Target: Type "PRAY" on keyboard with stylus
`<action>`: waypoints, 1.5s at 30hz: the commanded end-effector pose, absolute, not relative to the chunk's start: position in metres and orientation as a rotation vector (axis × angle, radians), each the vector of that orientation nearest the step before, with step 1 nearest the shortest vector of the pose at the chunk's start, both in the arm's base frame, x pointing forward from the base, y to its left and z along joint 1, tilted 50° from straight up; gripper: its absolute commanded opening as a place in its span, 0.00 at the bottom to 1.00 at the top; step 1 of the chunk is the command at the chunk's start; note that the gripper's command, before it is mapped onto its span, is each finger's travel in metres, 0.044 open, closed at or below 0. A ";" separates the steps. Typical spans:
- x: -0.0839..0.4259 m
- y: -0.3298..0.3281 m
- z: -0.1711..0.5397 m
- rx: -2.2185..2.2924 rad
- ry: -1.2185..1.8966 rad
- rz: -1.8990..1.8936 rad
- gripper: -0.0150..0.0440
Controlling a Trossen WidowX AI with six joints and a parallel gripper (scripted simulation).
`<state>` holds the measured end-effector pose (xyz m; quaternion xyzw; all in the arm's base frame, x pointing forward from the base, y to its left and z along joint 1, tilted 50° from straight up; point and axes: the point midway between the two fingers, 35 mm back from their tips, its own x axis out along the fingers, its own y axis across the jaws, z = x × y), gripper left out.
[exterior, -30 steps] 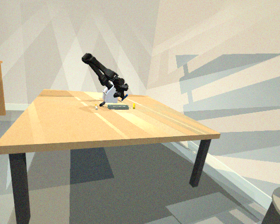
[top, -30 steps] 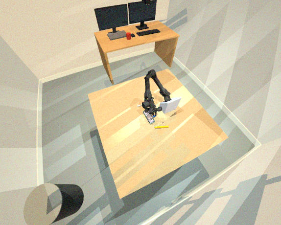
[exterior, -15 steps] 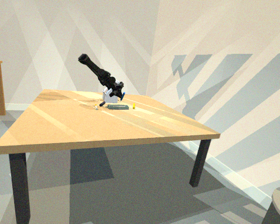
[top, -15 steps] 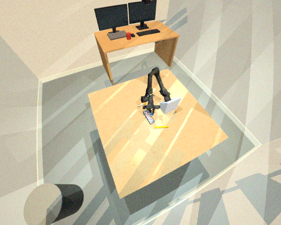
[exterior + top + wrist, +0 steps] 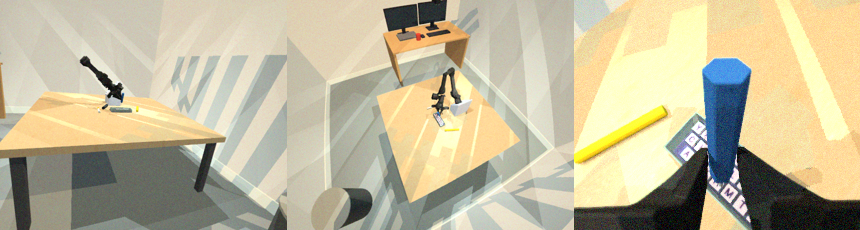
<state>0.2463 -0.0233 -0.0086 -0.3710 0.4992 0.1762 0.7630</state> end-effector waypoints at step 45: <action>0.248 -0.075 0.016 -0.953 0.717 0.238 0.25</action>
